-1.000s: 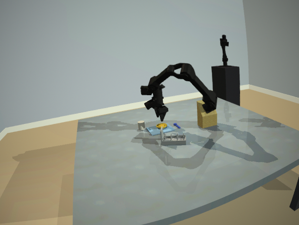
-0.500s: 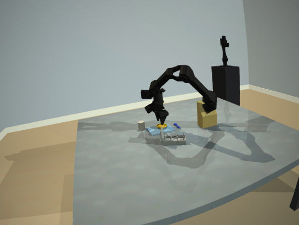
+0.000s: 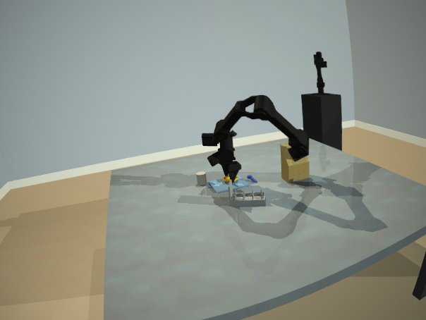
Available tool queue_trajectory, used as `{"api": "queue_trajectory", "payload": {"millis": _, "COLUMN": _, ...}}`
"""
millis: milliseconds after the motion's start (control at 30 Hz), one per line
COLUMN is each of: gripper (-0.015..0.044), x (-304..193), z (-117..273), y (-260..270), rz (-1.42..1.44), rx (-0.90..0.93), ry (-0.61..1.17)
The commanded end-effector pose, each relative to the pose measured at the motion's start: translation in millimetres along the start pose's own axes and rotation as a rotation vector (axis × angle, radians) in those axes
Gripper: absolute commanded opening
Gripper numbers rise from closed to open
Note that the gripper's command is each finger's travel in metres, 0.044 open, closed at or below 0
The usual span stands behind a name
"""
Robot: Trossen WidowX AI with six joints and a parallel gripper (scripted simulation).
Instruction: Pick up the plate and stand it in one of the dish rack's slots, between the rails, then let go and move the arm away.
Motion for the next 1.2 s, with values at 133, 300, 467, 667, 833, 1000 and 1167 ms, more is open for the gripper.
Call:
{"api": "queue_trajectory", "payload": {"millis": 133, "gripper": 0.0389, "x": -4, "z": -7, "y": 1, "rz": -0.014, "rx": 0.010, "ry": 0.006}}
{"api": "queue_trajectory", "payload": {"millis": 300, "gripper": 0.0382, "x": -4, "z": -7, "y": 1, "rz": -0.014, "rx": 0.010, "ry": 0.006}}
{"api": "queue_trajectory", "payload": {"millis": 467, "gripper": 0.0349, "x": -4, "z": -7, "y": 1, "rz": -0.014, "rx": 0.010, "ry": 0.006}}
{"api": "queue_trajectory", "payload": {"millis": 667, "gripper": 0.0309, "x": -4, "z": -7, "y": 1, "rz": -0.014, "rx": 0.010, "ry": 0.006}}
{"api": "queue_trajectory", "payload": {"millis": 833, "gripper": 0.0177, "x": 0, "z": 6, "y": -2, "rz": -0.014, "rx": 0.006, "ry": 0.006}}
{"api": "queue_trajectory", "payload": {"millis": 1000, "gripper": 0.0046, "x": 5, "z": 33, "y": -5, "rz": -0.016, "rx": -0.001, "ry": 0.005}}
{"api": "queue_trajectory", "payload": {"millis": 1167, "gripper": 0.0000, "x": 8, "z": 61, "y": -8, "rz": -0.016, "rx": -0.006, "ry": 0.005}}
Point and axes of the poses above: the point midway between the two fingers, 35 mm back from their tips, its own z axis back along the fingers, its own y axis across the jaws, x = y × z, the point moved 7 cm from there along z, back along the fingers, and after that the axes turned 3 degrees about z, right-handed, at the moved point
